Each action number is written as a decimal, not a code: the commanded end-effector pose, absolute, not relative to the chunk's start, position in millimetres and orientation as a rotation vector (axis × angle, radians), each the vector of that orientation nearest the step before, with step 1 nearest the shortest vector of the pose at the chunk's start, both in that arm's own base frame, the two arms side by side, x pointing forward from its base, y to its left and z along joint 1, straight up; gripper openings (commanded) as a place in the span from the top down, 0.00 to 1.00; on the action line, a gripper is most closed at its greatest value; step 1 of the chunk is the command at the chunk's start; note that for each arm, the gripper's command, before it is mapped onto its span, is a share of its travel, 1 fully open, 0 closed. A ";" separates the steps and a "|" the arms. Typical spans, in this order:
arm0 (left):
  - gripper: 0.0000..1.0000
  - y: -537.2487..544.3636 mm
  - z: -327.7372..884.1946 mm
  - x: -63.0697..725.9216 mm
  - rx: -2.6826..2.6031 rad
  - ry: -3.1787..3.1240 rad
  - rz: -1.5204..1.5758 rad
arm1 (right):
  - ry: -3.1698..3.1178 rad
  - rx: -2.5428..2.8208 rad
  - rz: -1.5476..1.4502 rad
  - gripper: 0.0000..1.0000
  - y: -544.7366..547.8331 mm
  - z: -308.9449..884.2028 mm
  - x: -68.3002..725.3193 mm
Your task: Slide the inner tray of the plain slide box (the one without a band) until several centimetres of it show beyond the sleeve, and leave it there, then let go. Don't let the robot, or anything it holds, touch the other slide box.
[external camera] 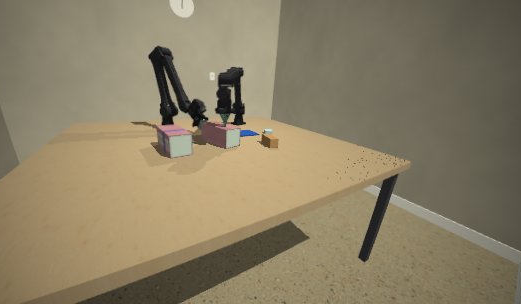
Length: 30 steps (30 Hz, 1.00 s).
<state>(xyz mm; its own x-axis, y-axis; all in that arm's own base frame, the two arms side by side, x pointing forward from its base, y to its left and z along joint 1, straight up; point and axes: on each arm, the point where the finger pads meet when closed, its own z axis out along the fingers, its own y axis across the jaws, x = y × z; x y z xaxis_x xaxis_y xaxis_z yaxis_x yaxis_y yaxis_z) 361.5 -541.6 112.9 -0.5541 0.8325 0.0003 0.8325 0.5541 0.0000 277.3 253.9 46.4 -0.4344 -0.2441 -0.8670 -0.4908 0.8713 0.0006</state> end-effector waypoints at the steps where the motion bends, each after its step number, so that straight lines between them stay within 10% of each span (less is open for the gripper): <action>1: 1.00 -531.3 49.3 354.0 -1.434 -2.676 -0.084 | 1.987 -0.518 0.331 1.00 270.0 63.8 294.8; 30: 1.00 -533.2 48.9 355.3 -1.435 -2.677 -0.084 | 2.009 -0.532 0.312 1.00 278.0 60.8 312.5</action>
<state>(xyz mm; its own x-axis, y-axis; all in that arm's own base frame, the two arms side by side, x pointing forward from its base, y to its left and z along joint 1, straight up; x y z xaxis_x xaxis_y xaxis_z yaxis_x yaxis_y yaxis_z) 361.6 -541.5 112.9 -0.5542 0.8324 0.0003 0.8324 0.5542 0.0002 286.9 258.4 41.8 -0.4431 -0.2583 -0.8584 -0.4972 0.8676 -0.0044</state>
